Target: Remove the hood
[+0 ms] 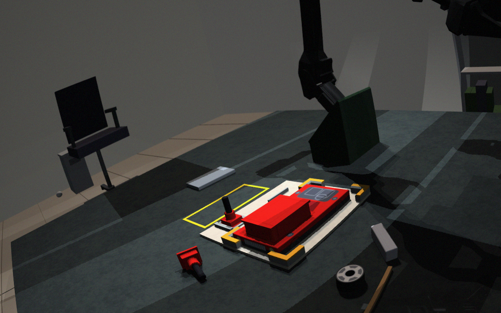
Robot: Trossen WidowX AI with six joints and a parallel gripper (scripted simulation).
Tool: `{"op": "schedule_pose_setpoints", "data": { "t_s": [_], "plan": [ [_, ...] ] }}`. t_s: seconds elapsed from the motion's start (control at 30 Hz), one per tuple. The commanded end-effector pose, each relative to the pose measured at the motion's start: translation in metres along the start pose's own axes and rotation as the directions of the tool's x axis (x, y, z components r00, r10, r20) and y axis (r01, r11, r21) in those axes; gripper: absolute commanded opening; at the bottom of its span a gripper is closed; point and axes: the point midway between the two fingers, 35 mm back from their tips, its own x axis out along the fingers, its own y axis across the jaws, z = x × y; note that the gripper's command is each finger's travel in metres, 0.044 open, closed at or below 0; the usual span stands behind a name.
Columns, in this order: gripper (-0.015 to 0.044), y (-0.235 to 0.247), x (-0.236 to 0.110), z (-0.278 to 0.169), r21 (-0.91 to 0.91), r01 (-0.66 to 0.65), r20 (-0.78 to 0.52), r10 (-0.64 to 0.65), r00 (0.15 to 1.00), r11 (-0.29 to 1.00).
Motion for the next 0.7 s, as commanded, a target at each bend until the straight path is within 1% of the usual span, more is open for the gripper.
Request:
{"op": "schedule_pose_setpoints", "data": {
  "t_s": [0.0,0.3,0.47,0.67],
  "plan": [
    [0.044,-0.05,-0.001,-0.005,0.096,0.077,-0.059,-0.072,0.996,0.992],
    [0.044,-0.158,-0.015,-0.025,0.286,0.266,-0.214,-0.21,0.954,0.92],
    [0.044,-0.214,-0.031,-0.046,0.374,0.381,-0.32,-0.269,0.909,0.845],
    [0.044,-0.276,-0.057,-0.079,0.448,0.511,-0.451,-0.308,0.837,0.734]
  ]
}}
